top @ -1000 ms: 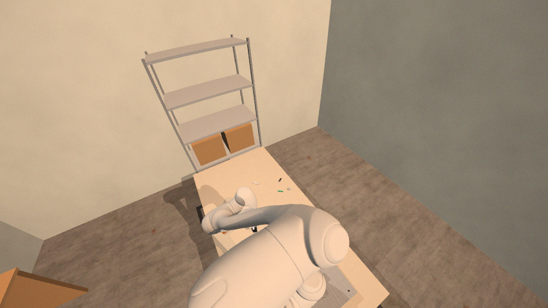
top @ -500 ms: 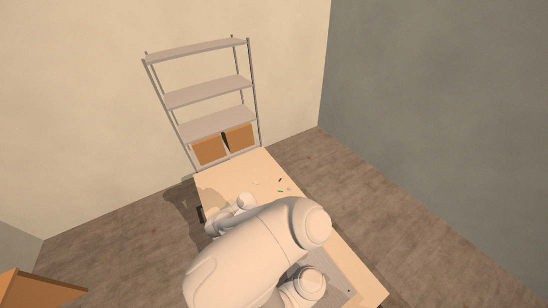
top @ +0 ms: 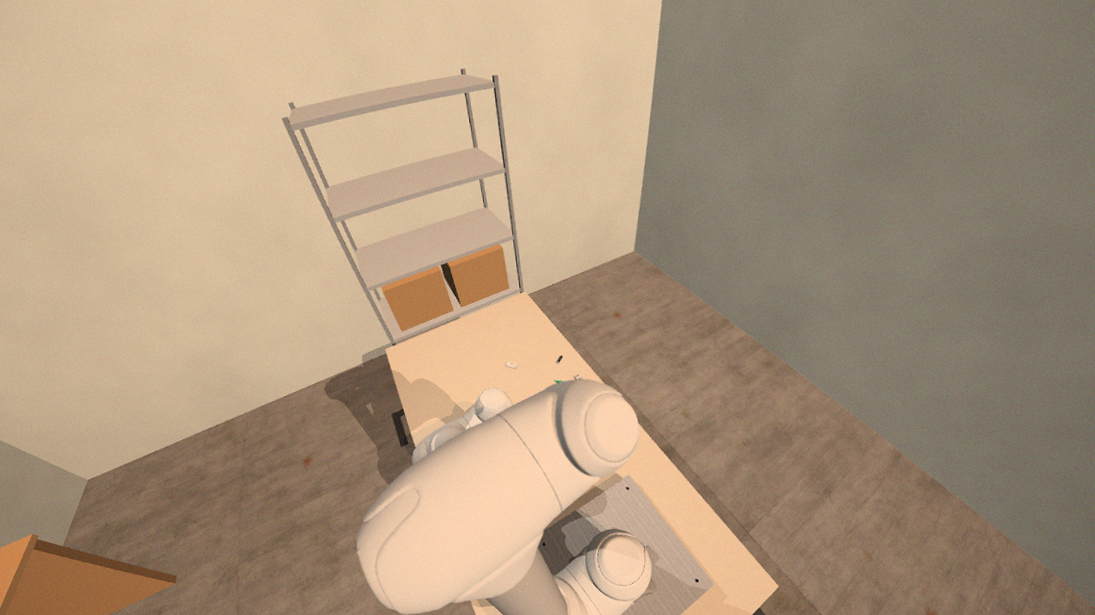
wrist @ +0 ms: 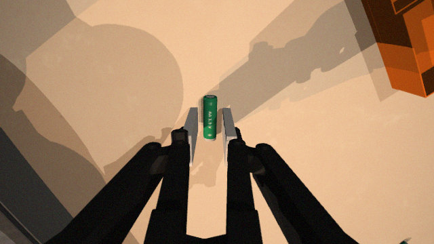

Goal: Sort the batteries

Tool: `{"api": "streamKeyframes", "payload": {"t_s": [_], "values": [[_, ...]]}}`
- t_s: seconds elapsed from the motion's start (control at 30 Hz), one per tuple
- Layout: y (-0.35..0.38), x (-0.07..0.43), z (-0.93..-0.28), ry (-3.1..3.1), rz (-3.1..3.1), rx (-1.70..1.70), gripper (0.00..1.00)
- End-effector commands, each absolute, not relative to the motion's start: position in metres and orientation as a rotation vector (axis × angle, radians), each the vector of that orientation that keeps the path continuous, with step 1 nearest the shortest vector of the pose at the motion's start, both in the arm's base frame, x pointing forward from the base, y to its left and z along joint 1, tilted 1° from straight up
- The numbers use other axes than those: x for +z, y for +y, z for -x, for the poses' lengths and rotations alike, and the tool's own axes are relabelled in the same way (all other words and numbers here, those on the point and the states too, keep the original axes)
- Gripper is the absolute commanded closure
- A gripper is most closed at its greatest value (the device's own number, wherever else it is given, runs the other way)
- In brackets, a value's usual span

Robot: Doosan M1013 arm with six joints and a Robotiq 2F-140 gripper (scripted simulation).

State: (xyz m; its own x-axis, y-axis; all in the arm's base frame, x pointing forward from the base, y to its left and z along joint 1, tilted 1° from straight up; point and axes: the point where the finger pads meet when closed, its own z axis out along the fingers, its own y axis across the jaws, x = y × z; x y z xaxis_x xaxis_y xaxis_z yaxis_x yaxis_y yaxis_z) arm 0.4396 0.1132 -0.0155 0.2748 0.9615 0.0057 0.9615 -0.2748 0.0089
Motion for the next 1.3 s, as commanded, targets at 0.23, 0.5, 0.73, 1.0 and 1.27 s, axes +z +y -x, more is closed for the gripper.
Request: {"api": "streamKeyframes", "payload": {"t_s": [0.23, 0.5, 0.73, 1.0, 1.27], "values": [[0.1133, -0.0214, -0.4395, 1.89, -2.505, 0.016, 0.74], [0.1132, -0.0214, -0.4395, 1.89, -2.505, 0.016, 0.85], [0.1132, -0.0214, -0.4395, 1.89, -2.505, 0.016, 0.85], [0.1132, -0.0214, -0.4395, 1.89, -2.505, 0.016, 0.85], [0.1132, -0.0214, -0.4395, 1.89, -2.505, 0.016, 0.85]]}}
